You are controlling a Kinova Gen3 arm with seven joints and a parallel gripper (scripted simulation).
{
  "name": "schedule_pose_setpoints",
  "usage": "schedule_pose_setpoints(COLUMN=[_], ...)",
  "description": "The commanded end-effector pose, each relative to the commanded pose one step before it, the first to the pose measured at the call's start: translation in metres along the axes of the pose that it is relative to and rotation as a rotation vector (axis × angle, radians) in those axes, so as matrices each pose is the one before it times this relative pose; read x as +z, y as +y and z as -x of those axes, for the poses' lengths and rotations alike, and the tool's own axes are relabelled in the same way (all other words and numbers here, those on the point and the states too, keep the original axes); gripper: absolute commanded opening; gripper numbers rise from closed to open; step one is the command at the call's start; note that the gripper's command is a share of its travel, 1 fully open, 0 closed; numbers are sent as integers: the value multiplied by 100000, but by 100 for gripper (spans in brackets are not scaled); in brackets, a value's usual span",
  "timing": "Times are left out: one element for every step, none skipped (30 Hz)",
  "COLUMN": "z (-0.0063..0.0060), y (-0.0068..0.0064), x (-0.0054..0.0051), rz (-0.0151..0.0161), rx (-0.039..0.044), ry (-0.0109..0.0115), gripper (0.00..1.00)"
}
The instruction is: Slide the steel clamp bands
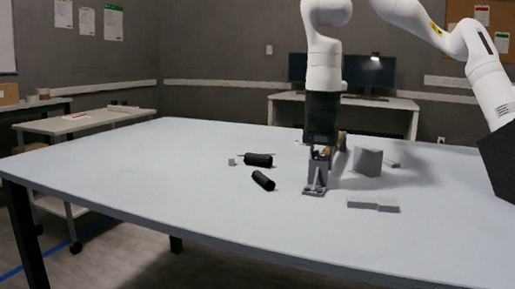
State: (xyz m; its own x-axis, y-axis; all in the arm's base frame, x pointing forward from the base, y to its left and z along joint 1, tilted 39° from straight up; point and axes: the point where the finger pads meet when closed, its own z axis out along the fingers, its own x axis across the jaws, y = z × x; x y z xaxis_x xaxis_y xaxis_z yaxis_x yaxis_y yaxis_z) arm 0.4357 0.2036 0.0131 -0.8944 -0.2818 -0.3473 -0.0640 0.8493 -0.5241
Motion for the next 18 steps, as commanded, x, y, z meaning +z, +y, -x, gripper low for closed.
schedule_pose_setpoints(z=[229, 0, 0, 0, 0, 0, 0, 0, 0, 0, 0, 0, 0, 0, 0, 0, 0, 0], y=[-59, -29, -33, -37, -41, -45, -49, -54, 0, 0, -59, -64, -69, -74, -79, -84, -89, -94], x=[-153, 0, 0, 0, 0, 0, 0, 0, 0, 0, 0, 0, 0, 0, 0, 0, 0, 0], rz=[132, 0, 0, 0, 0, 0, 0, 0, 0, 0, 0, 0, 0, 0, 0, 0, 0, 0], rx=[169, 0, 0, 0, 0, 0, 0, 0, 0, 0, 0, 0, 0, 0, 0, 0, 0, 0], ry=[-482, 0, 0, 0, 0, 0, 0, 0, 0, 0, 0, 0, 0, 0, 0, 0, 0, 0], gripper=[75, 75, 75, 75, 75, 75, 75, 75, 75, 75, 75, 75, 75, 75, 75, 75, 75, 75])
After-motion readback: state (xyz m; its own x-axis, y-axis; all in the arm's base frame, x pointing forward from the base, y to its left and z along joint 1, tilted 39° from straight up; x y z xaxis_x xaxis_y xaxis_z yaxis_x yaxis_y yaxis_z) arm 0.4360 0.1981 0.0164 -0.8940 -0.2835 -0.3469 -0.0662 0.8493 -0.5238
